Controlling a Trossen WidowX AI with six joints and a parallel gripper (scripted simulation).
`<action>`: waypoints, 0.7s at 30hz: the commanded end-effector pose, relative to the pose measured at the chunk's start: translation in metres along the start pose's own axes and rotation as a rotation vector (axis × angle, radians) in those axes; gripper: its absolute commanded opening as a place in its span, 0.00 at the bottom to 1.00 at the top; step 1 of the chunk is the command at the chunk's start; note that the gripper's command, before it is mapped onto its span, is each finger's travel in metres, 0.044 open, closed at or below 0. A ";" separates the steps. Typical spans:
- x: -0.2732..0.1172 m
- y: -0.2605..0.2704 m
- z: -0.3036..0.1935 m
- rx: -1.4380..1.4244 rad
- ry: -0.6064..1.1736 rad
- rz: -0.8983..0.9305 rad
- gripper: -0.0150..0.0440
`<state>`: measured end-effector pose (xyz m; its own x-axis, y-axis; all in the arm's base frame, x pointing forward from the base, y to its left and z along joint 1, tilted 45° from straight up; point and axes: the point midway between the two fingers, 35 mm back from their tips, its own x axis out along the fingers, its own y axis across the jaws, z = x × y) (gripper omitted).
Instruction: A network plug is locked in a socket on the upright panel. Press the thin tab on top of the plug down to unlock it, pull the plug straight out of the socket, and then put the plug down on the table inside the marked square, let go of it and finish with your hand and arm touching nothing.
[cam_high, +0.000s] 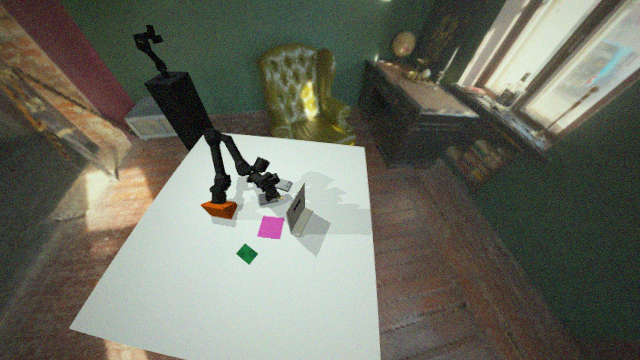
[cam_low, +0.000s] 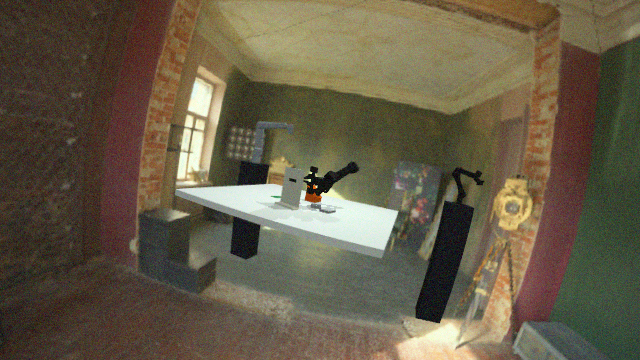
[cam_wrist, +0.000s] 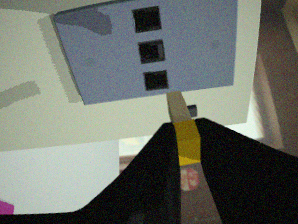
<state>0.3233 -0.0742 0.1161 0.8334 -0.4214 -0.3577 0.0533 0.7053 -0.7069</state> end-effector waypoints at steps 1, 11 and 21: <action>-0.004 -0.013 0.002 0.000 -0.008 -0.003 0.25; -0.014 -0.038 -0.002 0.003 -0.007 -0.006 0.25; -0.011 -0.038 -0.009 -0.046 0.006 0.054 0.25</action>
<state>0.3052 -0.1007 0.1482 0.8350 -0.4111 -0.3657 0.0348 0.7027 -0.7106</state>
